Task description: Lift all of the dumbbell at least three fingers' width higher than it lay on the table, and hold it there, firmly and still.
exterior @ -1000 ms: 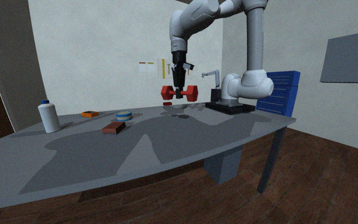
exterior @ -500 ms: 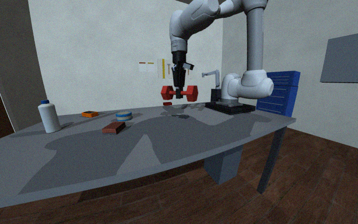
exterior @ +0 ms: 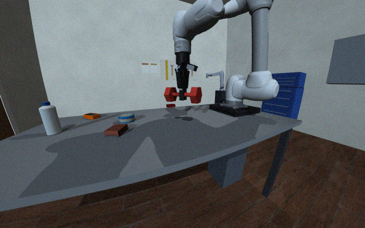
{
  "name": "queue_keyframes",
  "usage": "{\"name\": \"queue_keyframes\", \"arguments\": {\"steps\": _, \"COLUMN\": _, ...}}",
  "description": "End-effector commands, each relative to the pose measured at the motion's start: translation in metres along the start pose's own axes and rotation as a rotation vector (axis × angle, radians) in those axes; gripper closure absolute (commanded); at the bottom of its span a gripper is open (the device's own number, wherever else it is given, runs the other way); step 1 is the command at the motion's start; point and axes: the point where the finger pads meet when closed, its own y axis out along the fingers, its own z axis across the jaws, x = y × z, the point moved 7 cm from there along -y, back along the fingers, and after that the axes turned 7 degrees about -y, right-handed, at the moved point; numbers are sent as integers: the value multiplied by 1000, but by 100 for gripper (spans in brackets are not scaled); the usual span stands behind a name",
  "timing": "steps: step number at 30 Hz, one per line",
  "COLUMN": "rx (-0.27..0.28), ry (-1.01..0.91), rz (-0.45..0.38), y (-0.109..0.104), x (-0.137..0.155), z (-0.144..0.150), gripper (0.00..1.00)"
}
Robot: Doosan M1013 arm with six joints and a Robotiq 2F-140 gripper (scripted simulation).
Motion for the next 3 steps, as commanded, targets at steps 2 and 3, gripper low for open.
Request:
{"name": "queue_keyframes", "arguments": {"steps": 2, "rx": 1, "ry": 0, "rz": 0, "y": -1, "x": 0, "z": 0, "gripper": 90}}
{"name": "queue_keyframes", "arguments": {"steps": 3, "rx": 1, "ry": 0, "rz": 0, "y": -1, "x": 0, "z": 0, "gripper": 90}}
